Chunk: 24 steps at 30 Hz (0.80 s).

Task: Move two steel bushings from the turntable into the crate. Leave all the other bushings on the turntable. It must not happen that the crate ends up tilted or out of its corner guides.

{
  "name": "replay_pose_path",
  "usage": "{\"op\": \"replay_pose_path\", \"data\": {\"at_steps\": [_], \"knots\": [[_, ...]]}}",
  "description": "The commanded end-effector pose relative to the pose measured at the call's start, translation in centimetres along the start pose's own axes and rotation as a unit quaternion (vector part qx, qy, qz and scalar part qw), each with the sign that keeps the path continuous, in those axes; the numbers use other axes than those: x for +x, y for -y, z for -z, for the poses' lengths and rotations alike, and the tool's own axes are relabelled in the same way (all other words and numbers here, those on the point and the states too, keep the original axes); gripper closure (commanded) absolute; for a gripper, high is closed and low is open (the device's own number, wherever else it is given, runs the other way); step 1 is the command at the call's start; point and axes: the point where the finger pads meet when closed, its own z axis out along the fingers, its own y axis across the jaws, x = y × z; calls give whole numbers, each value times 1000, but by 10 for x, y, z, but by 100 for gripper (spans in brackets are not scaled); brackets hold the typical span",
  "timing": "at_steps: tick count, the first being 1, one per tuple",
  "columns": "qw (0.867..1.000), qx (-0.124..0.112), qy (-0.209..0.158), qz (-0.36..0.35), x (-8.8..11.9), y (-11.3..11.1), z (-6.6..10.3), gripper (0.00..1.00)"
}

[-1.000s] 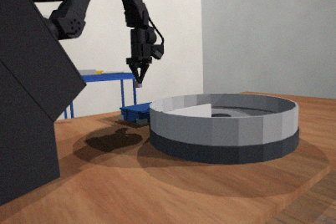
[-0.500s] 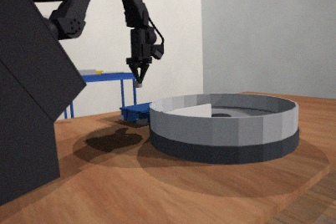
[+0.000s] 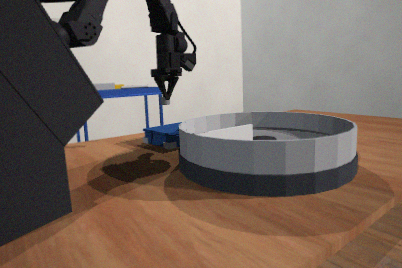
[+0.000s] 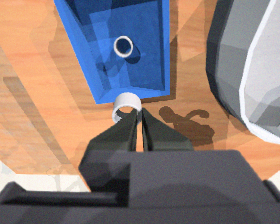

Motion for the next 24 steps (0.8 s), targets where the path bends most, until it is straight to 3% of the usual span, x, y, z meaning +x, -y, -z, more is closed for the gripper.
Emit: {"op": "replay_pose_path", "data": {"at_steps": [1, 24], "knots": [[1000, -2, 8, -1, -8, -9, 5, 100], [1000, -7, 20, -2, -14, -15, 9, 100]]}}
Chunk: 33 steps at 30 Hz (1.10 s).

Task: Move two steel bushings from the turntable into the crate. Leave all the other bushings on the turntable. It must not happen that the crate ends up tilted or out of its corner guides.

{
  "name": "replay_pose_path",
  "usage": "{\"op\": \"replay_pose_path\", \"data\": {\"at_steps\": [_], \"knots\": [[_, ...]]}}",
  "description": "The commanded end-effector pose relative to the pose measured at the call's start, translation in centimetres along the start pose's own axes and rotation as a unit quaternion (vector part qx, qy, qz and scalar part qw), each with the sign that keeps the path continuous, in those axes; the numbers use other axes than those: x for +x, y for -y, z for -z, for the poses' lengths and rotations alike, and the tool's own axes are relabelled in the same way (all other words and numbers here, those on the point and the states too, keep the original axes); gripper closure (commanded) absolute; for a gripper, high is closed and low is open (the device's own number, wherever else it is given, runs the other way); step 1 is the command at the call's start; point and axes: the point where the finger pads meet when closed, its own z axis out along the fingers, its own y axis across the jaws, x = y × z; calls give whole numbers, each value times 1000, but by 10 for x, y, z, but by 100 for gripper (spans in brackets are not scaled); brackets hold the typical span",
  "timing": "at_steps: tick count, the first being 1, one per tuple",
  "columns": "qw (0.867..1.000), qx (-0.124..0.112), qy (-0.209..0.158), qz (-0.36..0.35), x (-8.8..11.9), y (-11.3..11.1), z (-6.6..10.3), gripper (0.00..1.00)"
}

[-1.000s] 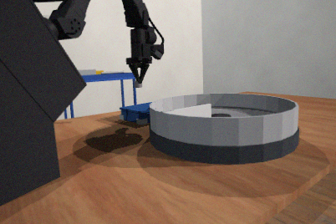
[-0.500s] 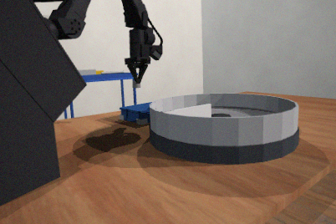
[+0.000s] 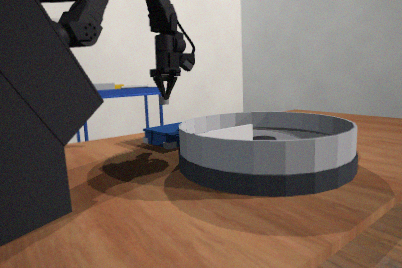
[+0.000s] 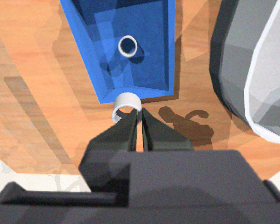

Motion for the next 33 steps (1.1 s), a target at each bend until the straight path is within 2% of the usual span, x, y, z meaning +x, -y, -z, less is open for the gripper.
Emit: {"op": "replay_pose_path", "data": {"at_steps": [1, 19, 23, 24, 25, 28, 30, 31, 33], "knots": [[1000, -7, 21, -2, -14, -8, 8, 100], [1000, -7, 21, -2, -14, -8, 8, 100], [1000, -5, 21, -3, -15, -7, -1, 100], [1000, -1, 18, -3, -13, -4, -7, 100], [1000, 8, 3, -2, -1, 3, -18, 100], [1000, 6, 2, -1, -2, 4, -35, 100], [1000, 6, 2, -1, -2, 4, -35, 100], [1000, -1, 13, 0, -11, -1, -36, 100], [1000, 3, 1, 0, -1, 3, -53, 100]]}}
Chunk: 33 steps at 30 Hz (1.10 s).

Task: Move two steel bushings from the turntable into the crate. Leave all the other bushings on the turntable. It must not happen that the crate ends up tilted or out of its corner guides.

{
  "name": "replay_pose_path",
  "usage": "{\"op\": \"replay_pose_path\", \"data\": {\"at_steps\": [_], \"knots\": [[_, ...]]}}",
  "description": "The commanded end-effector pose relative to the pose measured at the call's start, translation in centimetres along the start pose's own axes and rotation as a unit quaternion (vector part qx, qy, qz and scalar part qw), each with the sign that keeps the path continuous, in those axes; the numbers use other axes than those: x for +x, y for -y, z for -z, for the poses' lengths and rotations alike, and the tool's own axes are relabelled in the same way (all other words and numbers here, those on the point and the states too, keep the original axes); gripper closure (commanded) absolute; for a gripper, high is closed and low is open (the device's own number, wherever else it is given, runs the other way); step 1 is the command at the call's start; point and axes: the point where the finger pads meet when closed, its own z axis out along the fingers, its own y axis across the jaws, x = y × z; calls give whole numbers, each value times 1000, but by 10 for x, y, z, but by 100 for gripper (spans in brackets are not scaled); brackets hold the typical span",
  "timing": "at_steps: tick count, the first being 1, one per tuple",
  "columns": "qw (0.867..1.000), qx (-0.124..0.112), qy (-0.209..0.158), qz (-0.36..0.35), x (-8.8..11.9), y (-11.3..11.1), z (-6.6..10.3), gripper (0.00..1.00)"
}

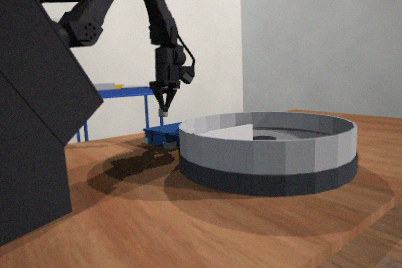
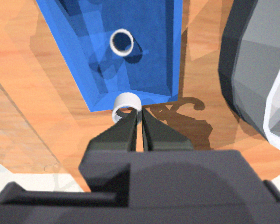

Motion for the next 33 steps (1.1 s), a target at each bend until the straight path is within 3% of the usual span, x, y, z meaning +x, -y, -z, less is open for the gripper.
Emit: {"op": "replay_pose_path", "data": {"at_steps": [1, 8, 9, 11, 33], "knots": [[1000, -7, 16, -1, -8, 0, -18, 100], [1000, -7, 18, -1, -10, 0, -42, 100], [999, -15, 33, -2, -17, -3, -30, 100], [999, -23, 49, -3, -30, -10, -23, 100], [999, -23, 50, -3, -31, -10, -23, 100]]}}
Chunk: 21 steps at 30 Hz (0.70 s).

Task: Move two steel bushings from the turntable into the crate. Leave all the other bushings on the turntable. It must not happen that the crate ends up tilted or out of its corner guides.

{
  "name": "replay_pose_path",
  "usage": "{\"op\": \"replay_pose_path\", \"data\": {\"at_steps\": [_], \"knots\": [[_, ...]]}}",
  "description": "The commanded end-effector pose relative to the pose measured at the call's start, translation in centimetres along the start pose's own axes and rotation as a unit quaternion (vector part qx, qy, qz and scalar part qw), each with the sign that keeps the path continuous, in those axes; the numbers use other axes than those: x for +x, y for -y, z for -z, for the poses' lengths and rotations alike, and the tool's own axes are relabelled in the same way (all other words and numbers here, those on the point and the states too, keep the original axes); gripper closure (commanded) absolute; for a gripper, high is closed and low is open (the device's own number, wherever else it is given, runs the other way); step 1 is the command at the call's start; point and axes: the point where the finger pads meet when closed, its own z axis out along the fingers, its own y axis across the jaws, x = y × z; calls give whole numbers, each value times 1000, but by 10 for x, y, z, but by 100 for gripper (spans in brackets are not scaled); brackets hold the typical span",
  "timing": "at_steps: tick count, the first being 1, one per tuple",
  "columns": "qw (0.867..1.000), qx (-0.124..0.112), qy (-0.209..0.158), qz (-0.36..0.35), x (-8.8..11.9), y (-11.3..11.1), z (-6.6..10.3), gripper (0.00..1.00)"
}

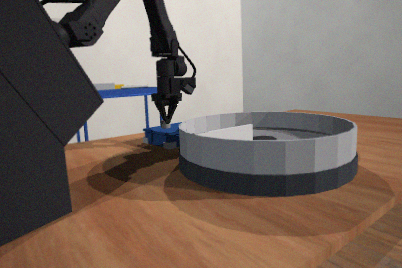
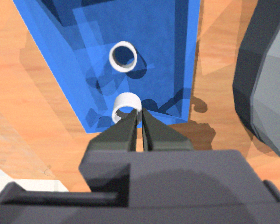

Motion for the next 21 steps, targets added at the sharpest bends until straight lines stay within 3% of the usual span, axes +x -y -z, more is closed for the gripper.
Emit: {"op": "replay_pose_path", "data": {"at_steps": [1, 21], "knots": [[999, -15, 33, -1, -21, -6, 16, 100], [999, -14, 31, -1, -20, -5, 12, 100]]}}
